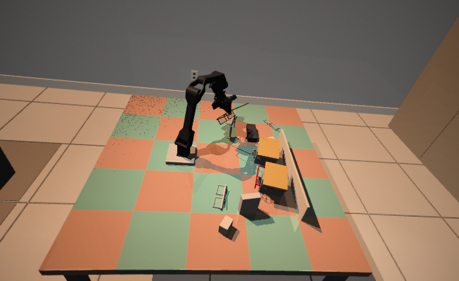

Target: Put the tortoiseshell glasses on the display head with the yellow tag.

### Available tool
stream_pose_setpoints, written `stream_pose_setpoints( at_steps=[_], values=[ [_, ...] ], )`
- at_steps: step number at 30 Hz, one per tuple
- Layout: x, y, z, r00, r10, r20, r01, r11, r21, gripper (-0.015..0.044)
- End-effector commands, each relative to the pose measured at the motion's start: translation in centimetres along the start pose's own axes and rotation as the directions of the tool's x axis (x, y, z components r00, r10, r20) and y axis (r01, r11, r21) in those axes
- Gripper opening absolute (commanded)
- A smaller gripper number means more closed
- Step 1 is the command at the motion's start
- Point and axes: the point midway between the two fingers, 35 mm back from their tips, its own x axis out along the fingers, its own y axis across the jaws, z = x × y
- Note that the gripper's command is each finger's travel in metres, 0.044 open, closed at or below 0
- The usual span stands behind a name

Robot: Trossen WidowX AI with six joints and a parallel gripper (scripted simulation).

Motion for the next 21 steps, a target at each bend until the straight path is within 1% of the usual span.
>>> stream_pose_setpoints(
  at_steps=[1, 6, 11, 16, 21],
  values=[
    [0.3, 0.2, 0.2, 1.0, -0.015, 0.012, 0.013, 0.994, 0.113, 0.0],
    [0.9, 0.5, 0.6, 0.999, -0.039, 0.032, 0.028, 0.952, 0.304, 0.0],
    [1.4, 0.7, 0.9, 0.997, -0.064, 0.05, 0.032, 0.874, 0.485, 0.0],
    [1.9, 0.9, 1.3, 0.994, -0.09, 0.068, 0.025, 0.762, 0.647, 0.0],
    [2.4, 1.1, 1.7, 0.99, -0.115, 0.084, 0.006, 0.621, 0.783, 0.0]
  ],
)
